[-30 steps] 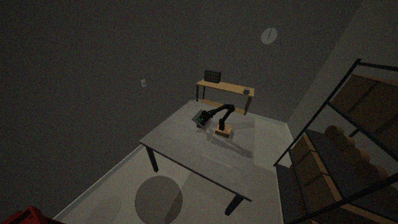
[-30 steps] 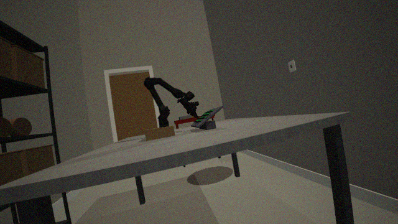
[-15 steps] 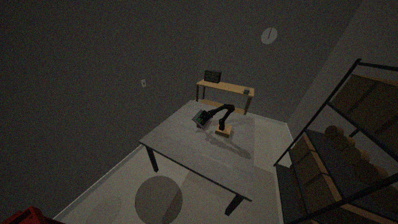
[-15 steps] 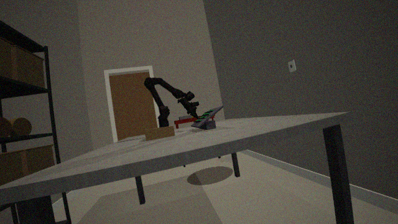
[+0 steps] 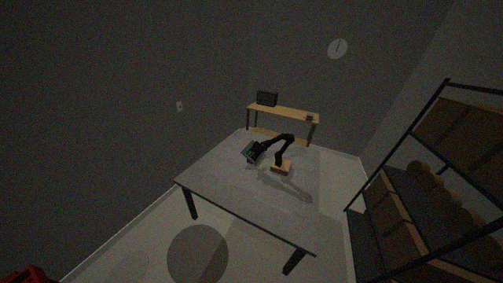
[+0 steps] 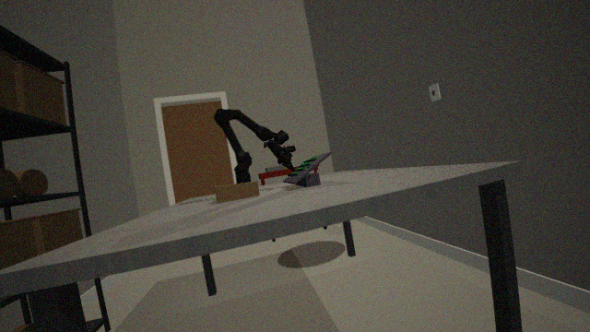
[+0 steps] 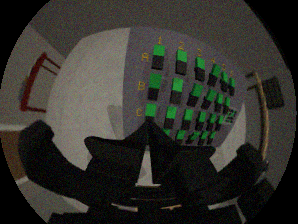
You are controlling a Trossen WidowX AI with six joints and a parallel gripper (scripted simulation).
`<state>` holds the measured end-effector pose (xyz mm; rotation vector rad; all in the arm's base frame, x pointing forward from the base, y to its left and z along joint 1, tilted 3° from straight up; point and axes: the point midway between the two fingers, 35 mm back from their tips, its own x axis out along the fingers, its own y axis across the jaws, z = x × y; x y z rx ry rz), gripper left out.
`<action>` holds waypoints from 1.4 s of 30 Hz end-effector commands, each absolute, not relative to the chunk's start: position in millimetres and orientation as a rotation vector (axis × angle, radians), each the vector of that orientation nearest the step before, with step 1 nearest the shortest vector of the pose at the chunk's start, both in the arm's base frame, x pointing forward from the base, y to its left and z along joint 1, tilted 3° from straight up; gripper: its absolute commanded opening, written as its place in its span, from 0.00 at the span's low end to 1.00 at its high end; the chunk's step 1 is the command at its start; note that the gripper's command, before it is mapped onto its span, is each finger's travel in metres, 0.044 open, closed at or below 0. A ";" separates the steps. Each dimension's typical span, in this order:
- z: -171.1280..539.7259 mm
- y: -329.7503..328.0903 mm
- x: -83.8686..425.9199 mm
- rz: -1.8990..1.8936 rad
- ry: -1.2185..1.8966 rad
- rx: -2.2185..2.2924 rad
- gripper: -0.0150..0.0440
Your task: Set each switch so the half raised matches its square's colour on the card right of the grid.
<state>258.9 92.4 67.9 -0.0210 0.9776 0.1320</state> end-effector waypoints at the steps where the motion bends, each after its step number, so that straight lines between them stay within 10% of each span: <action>1: 67.4 92.9 259.7 0.136 0.976 -0.022 0.25; 42: 69.7 86.8 210.5 0.136 0.980 -0.022 0.25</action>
